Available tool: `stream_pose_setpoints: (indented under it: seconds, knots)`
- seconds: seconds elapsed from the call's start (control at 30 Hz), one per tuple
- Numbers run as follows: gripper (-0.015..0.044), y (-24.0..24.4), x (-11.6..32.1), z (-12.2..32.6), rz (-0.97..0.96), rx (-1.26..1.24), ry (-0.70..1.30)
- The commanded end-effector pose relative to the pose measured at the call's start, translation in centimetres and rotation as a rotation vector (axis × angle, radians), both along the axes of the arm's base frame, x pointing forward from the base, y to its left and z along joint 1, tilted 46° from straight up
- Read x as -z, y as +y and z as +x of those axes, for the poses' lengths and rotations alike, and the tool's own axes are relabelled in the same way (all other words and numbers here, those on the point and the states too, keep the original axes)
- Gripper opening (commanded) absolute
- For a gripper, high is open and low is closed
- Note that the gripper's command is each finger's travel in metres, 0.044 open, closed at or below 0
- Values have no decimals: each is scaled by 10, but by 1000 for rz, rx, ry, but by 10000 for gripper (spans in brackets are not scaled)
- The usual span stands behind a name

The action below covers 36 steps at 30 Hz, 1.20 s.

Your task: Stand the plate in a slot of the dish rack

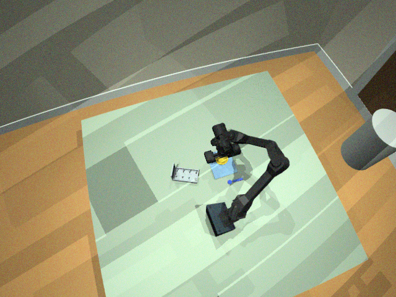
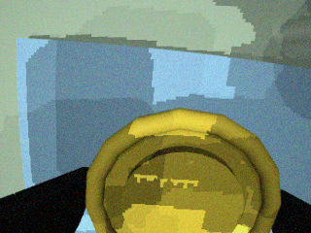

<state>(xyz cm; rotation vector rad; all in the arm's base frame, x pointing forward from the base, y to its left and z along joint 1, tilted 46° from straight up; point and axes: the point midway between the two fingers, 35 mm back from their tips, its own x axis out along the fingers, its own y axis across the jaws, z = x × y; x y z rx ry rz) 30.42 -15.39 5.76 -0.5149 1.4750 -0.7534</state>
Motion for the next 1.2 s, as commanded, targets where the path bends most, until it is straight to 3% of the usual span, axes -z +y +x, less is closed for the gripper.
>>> stream_pose_setpoints:
  seconds: [0.0, 0.1, 0.5, 1.17]
  knots:
    - [342, 0, 1, 0, -1, -2, 2]
    - [322, 0, 1, 0, -1, -2, 2]
    - [7, 36, -29, 14, 14, -16, -2]
    - [0, 104, -90, 26, 15, -35, -2]
